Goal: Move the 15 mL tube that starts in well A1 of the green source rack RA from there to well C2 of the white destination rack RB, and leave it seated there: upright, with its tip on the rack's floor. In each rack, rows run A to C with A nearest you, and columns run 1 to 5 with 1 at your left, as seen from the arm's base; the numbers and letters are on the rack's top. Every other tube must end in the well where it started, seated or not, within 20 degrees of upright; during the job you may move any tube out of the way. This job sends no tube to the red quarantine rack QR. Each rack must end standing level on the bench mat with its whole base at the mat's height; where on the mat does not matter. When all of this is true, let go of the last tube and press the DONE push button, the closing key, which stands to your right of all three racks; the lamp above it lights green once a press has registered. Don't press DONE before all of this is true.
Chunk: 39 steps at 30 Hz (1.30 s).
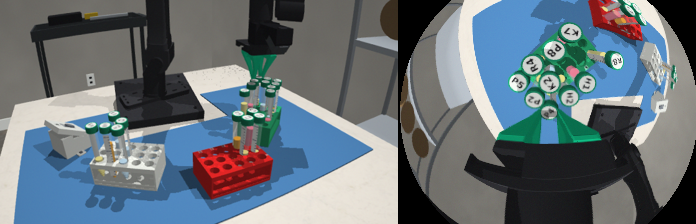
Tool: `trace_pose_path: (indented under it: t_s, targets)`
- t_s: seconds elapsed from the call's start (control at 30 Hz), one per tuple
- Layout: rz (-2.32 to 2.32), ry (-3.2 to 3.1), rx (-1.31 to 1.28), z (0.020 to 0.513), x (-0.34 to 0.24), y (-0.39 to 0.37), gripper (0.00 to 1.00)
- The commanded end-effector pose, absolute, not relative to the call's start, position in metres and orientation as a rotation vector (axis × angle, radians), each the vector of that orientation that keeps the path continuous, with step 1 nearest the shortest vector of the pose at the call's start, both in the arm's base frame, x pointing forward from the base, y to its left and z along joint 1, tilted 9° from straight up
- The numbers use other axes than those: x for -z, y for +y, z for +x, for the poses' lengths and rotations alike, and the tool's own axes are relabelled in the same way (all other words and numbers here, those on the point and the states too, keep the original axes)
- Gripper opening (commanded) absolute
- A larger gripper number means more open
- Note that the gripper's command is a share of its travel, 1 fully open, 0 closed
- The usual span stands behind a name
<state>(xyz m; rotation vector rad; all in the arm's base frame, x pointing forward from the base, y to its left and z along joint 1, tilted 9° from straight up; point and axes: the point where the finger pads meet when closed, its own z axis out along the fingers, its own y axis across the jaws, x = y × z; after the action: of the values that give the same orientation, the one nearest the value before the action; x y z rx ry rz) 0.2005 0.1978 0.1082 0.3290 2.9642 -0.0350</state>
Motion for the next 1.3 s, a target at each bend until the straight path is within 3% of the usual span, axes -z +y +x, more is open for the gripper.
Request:
trace_pose_path:
  t_s: [0.0,1.27]
  targets:
    - [0.328,2.956,0.020,0.202,-0.111,0.199,0.00]
    - [0.328,2.956,0.019,0.197,-0.140,0.200,0.00]
